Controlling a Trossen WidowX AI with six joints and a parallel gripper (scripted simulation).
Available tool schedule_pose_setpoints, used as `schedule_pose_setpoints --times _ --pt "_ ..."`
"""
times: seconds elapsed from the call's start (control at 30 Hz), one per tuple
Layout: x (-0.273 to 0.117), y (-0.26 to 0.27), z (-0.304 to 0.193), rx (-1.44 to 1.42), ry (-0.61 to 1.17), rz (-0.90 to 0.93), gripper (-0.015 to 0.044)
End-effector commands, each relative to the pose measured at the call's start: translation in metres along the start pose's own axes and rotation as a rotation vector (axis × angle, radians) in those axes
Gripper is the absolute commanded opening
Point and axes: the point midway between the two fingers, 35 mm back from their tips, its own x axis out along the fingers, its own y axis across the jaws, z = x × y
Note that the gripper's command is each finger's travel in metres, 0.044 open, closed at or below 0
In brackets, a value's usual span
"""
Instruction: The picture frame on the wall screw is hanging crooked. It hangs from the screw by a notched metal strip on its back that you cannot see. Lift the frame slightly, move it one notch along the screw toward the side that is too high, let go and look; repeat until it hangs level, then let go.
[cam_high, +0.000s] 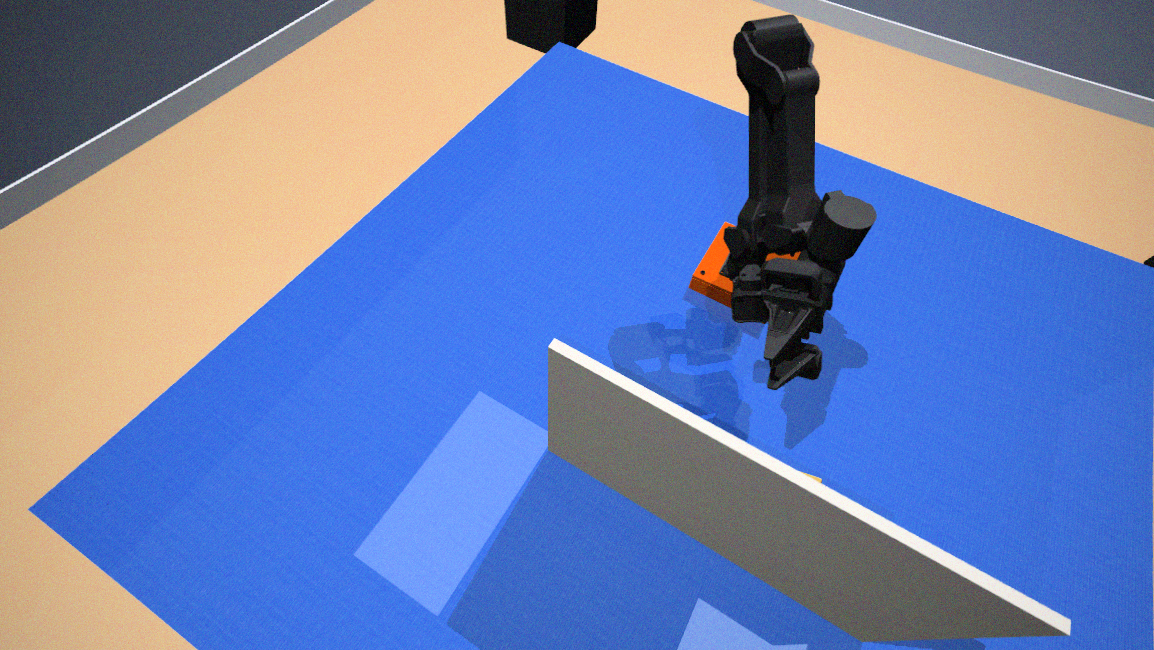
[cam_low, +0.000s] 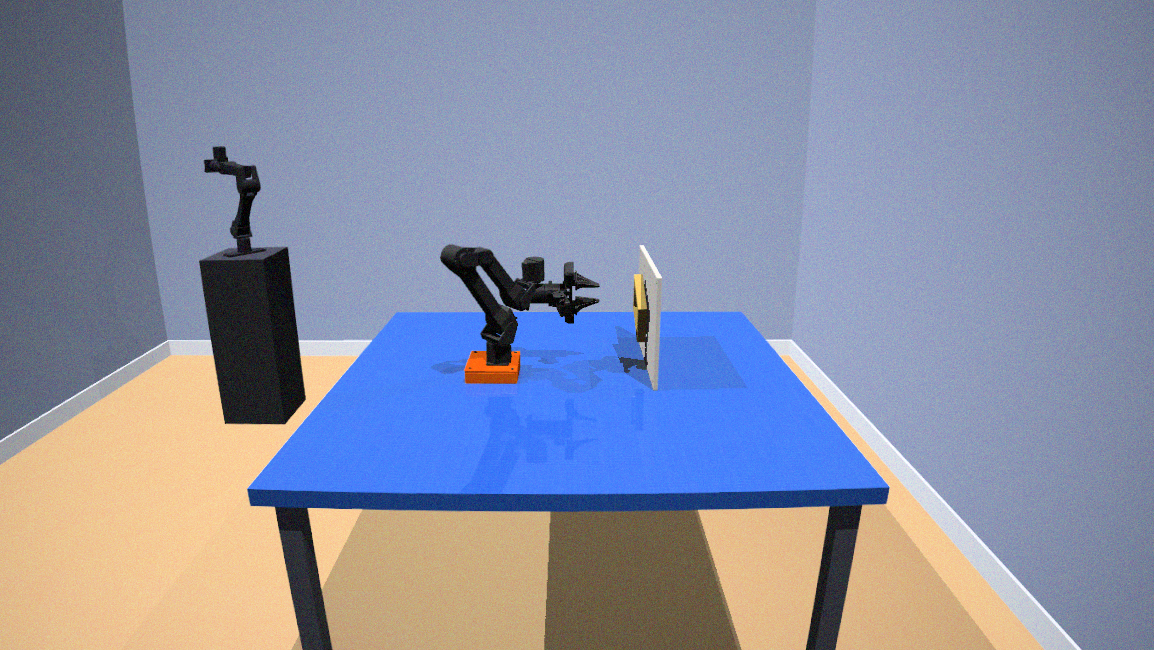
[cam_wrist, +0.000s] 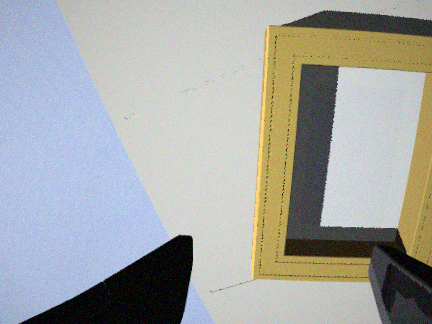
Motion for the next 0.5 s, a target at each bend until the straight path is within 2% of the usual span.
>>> schedule_pose_setpoints --times 0.0,0.27,0.47 --pt "0.001 -0.005 -0.001 0.0 0.002 -0.008 0.026" --pt "0.003 -0.004 -0.001 0.0 0.002 -0.007 0.026" --pt "0.036 -0.002 -0.006 0.0 0.003 -0.004 0.026"
